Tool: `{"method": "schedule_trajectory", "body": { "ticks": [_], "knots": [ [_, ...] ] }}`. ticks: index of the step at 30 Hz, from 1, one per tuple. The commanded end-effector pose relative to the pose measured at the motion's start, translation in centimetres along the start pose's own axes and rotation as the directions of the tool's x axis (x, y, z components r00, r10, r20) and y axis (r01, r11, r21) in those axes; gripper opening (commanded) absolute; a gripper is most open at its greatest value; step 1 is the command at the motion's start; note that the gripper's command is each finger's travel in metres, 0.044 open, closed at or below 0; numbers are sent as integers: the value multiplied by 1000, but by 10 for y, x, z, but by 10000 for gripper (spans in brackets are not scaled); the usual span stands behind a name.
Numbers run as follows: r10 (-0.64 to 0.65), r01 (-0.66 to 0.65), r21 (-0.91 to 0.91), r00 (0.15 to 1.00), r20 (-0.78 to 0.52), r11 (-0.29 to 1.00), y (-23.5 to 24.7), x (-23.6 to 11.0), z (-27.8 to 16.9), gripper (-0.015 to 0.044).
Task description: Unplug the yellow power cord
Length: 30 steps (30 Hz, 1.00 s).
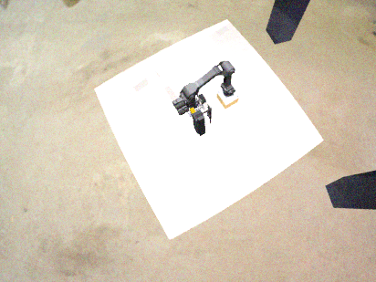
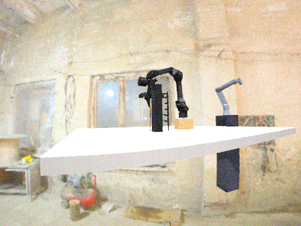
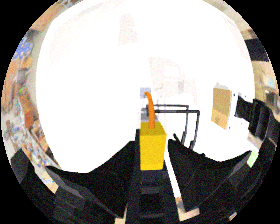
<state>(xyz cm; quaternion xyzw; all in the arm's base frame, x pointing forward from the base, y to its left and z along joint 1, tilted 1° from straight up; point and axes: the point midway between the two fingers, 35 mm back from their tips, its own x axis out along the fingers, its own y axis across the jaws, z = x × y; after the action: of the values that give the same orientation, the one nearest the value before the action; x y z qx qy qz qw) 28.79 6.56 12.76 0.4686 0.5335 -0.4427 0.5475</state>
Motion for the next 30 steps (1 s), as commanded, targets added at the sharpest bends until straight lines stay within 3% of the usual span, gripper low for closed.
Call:
{"method": "schedule_trajectory", "body": {
  "ticks": [1,4,8,16,30],
  "knots": [
    [-6,6,5,1000,-2,1000,-1,6,0,160],
    [-6,6,5,1000,-2,1000,-1,7,0,160],
    [-3,3,0,1000,0,1000,-1,4,0,55],
    [-3,3,0,1000,0,1000,-1,4,0,2],
    [-4,4,1,1000,2,1000,1,4,19,0]
  ]
}}
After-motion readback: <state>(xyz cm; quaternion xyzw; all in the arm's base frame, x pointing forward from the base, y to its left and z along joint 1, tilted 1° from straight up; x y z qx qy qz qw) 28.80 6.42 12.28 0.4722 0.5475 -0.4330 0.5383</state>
